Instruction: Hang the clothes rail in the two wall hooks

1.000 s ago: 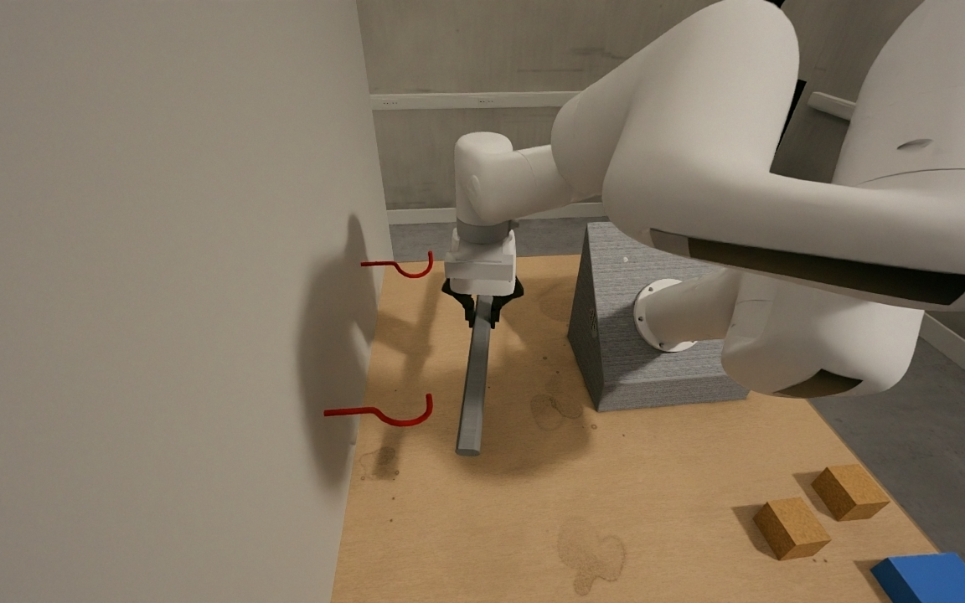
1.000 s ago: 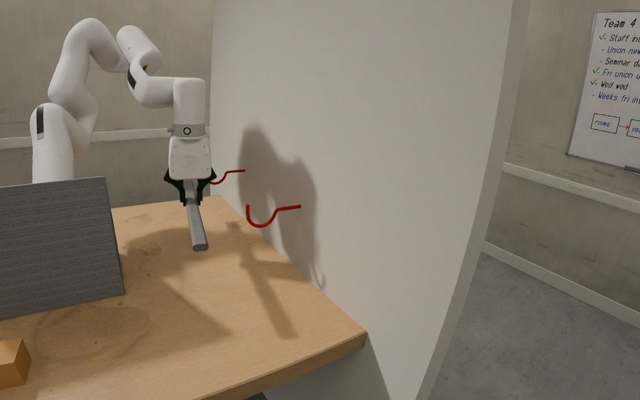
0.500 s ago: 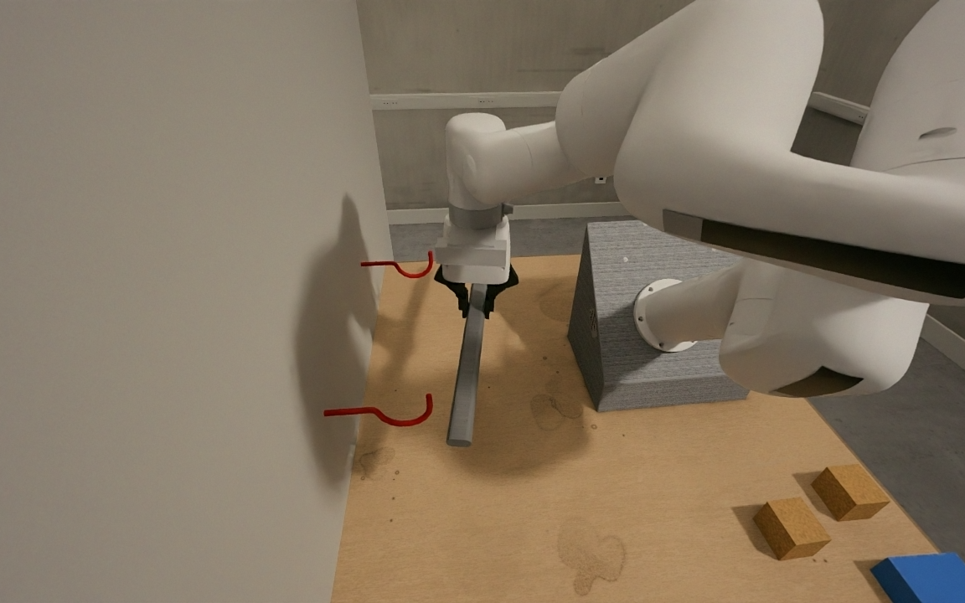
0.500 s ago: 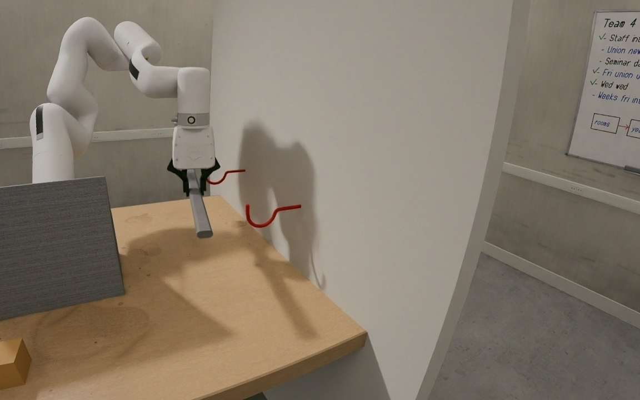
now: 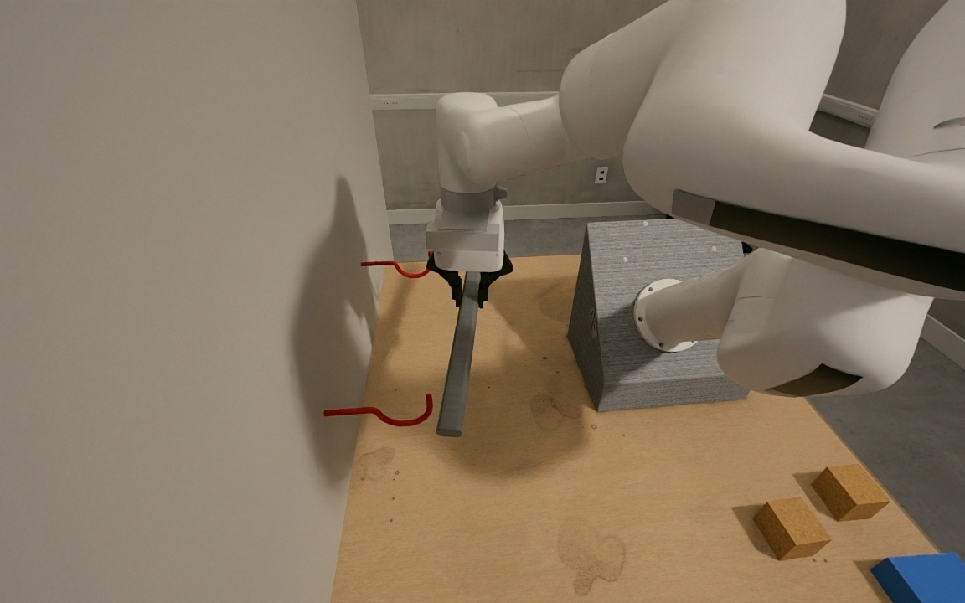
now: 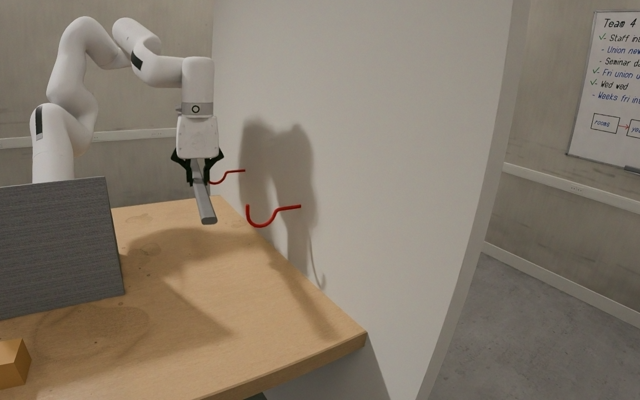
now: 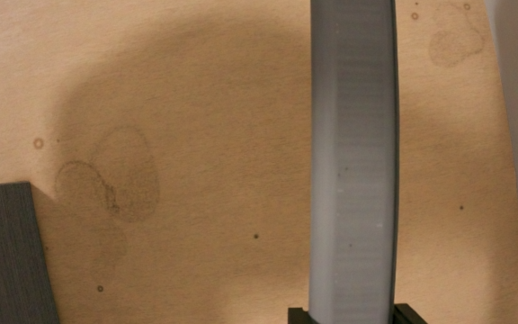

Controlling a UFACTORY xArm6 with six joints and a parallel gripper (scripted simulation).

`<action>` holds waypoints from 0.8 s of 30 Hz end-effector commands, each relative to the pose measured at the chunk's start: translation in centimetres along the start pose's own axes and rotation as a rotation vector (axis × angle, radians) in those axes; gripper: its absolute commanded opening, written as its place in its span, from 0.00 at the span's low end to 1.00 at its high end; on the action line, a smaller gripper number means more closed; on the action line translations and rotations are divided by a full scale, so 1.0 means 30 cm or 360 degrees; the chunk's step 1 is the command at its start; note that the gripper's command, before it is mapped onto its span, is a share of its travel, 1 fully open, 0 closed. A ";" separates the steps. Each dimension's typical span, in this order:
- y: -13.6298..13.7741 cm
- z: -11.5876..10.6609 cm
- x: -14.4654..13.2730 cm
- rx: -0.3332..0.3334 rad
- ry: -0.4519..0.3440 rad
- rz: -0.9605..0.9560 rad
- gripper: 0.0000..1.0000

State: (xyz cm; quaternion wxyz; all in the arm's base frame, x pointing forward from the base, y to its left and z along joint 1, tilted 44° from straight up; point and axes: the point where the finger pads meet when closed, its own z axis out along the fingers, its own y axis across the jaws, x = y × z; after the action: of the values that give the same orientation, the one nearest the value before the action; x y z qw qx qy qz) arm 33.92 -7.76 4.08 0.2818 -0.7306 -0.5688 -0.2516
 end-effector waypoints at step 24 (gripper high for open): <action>0.068 -0.163 0.024 -0.0006 -0.0003 -0.0002 0.00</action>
State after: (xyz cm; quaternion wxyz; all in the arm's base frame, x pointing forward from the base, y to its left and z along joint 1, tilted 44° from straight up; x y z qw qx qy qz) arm 35.45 -10.45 7.13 0.2815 -0.7307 -0.5688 -0.2517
